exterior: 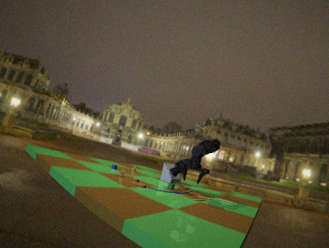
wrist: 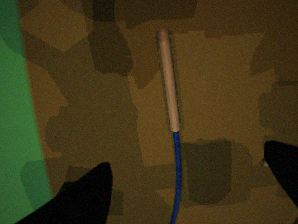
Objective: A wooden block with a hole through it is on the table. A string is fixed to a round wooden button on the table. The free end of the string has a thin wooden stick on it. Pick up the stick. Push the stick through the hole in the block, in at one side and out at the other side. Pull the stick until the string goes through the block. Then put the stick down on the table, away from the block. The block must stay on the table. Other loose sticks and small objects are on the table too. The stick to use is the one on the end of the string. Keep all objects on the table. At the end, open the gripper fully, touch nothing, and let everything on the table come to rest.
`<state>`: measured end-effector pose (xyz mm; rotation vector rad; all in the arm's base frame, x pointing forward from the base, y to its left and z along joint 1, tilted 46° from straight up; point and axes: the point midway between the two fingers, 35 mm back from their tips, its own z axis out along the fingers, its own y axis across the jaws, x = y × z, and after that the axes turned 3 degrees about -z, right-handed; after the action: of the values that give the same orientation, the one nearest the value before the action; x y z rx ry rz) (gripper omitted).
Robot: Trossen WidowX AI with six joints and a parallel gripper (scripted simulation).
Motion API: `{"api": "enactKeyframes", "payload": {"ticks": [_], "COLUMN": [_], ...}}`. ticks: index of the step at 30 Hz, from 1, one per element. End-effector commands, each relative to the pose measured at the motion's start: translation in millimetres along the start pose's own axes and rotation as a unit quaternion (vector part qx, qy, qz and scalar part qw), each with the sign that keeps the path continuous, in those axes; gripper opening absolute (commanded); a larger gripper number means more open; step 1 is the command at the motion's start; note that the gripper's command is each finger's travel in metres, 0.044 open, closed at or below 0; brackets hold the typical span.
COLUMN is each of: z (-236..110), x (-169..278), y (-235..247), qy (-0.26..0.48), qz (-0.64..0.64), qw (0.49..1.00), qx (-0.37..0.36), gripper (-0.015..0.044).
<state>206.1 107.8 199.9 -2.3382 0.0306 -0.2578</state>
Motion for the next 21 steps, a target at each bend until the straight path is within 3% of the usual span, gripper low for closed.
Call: {"api": "enactKeyframes", "payload": {"ticks": [1,10,21], "z": [0.3,0.3,2.9], "x": [-1.3,-1.3,-1.0], "y": [0.0,0.0,0.3], "qy": [0.0,0.0,-0.001], "qz": [-0.008,-0.008,-0.008], "qw": [1.0,1.0,1.0], "qx": [-0.001,-0.001,-0.001], "gripper": [0.0361,0.0125,0.0124]}}
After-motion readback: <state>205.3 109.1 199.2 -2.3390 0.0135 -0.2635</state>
